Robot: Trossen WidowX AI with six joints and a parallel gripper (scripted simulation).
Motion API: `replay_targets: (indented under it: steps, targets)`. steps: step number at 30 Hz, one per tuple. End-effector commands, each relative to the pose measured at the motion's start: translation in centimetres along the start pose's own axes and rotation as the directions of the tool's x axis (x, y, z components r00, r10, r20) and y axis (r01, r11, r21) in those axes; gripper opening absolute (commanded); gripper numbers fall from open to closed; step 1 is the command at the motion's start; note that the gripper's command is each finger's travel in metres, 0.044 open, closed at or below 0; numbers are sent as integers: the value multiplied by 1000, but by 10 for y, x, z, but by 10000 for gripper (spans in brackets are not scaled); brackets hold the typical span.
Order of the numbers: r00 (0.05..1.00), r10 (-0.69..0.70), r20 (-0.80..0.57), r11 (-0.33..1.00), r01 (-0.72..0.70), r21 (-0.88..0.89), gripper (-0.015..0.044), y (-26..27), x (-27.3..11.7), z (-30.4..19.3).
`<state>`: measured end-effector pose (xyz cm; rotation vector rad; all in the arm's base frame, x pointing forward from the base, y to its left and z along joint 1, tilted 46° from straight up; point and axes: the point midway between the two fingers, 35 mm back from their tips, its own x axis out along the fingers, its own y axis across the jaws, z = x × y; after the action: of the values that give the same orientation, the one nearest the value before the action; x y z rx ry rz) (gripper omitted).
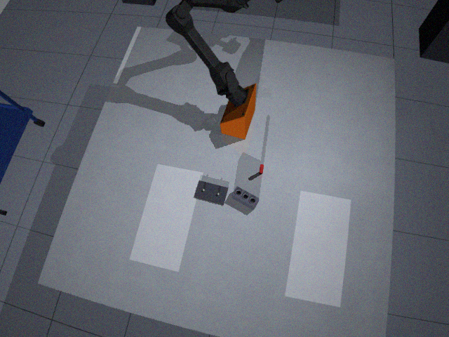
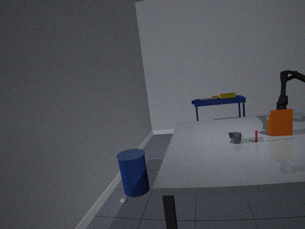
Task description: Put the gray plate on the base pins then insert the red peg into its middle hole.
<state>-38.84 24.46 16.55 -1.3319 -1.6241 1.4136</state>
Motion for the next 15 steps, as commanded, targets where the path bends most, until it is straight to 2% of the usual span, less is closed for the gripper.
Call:
replay_targets:
  steps: [1, 5, 15]
  targets:
    - [1000, 0, 0, 1000, 0, 0, 426, 0, 0, 0]
    - [999, 30, -34, 1000, -30, -3, 440, 6, 15, -16]
    - [945, 213, -246, 977, -209, 44, 440, 49, 80, -118]
